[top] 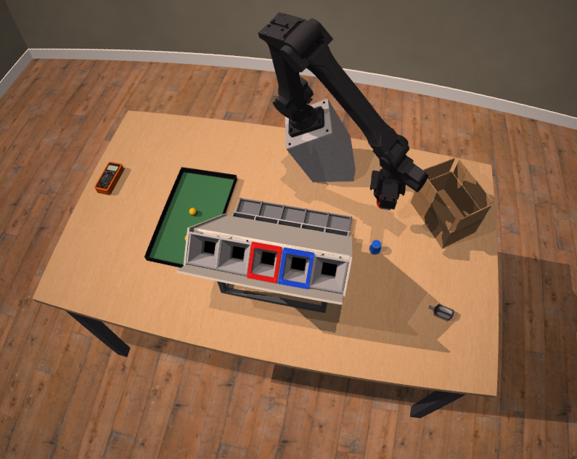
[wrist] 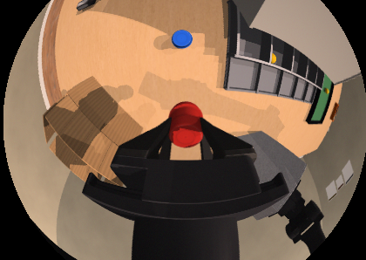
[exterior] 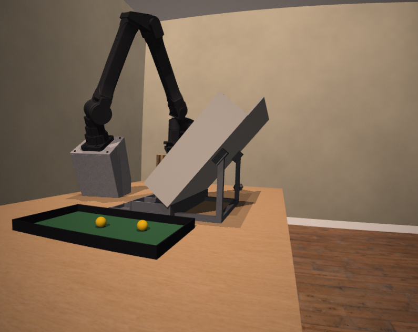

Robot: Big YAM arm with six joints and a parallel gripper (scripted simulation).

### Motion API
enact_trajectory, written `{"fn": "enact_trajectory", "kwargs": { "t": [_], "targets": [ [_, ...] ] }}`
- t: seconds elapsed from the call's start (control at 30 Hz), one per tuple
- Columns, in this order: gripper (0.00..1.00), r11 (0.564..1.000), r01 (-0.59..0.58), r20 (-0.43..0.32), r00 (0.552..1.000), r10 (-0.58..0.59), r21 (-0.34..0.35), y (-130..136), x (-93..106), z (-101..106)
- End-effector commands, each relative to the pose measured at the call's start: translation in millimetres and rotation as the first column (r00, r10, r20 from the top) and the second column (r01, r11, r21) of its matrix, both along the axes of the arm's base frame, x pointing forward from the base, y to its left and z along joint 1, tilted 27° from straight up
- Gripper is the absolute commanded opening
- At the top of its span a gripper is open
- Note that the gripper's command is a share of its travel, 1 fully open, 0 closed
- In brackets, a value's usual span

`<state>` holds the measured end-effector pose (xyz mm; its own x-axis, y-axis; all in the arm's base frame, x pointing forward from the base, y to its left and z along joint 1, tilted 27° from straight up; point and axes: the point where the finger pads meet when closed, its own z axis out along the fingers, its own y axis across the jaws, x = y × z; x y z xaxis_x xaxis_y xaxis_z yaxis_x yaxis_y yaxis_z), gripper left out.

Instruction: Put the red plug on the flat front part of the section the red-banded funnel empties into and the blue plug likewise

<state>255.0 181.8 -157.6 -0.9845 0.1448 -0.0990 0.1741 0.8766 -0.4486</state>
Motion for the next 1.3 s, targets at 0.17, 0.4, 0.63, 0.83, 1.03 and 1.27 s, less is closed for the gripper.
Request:
{"fn": "enact_trajectory", "kwargs": {
  "t": [0.17, 0.4, 0.63, 0.83, 1.03, 1.27],
  "targets": [
    [0.00, 1.000, 0.012, 0.017, 1.000, -0.012, 0.014, 11.2, 9.6, 1.0],
    [0.00, 1.000, 0.012, 0.017, 1.000, -0.012, 0.014, 11.2, 9.6, 1.0],
    [0.00, 1.000, 0.005, 0.024, 1.000, -0.006, 0.023, 5.5, 25.0, -11.4],
    [0.00, 1.000, 0.006, 0.023, 1.000, -0.006, 0.021, -5.0, 36.2, -24.9],
    [0.00, 0.999, -0.025, 0.048, 0.999, 0.022, 0.047, 9.8, 40.9, -15.9],
    [0.00, 1.000, 0.006, 0.021, 1.000, -0.006, 0.020, -18.0, 29.1, -16.0]
  ]
}}
